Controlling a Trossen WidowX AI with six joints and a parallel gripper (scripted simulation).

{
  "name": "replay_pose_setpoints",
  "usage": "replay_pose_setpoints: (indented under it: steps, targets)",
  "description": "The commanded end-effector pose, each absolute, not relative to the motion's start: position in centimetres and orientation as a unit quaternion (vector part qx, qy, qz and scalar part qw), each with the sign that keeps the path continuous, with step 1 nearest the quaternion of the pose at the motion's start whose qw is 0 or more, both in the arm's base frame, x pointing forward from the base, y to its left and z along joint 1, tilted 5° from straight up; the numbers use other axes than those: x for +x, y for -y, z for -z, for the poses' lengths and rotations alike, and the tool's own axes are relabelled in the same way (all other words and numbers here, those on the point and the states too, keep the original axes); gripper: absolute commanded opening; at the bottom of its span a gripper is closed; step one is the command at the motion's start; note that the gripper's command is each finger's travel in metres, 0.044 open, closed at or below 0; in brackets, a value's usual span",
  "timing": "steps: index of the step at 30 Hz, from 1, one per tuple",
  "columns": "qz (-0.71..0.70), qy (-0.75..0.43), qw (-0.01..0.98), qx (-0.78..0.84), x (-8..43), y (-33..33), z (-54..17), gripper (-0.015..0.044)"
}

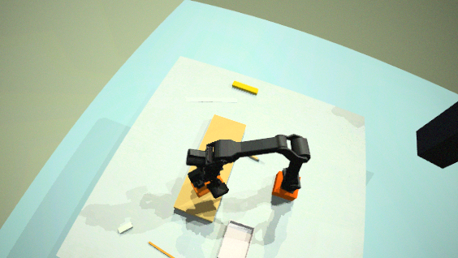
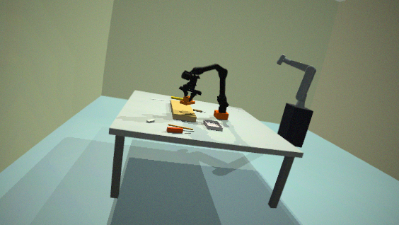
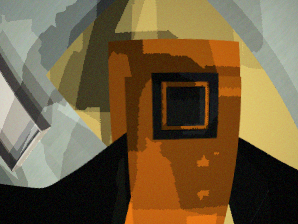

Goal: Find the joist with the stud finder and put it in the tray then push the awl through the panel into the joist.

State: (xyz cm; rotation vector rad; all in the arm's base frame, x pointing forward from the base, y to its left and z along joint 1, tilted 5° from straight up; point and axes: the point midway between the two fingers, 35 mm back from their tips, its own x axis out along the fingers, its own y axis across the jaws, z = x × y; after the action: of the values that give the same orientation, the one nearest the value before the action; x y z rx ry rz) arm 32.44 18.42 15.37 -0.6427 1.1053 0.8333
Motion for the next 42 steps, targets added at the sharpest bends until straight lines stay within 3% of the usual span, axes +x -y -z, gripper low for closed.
replay_pose_setpoints:
  steps: [1,42]
  targets:
    - [-0.394,-0.486,0.717,-0.306,31.1,-20.1,-15.7,0.0]
    - [-0.59,-0.358,0.556,-0.463,10.6,-33.0,-13.6,0.0]
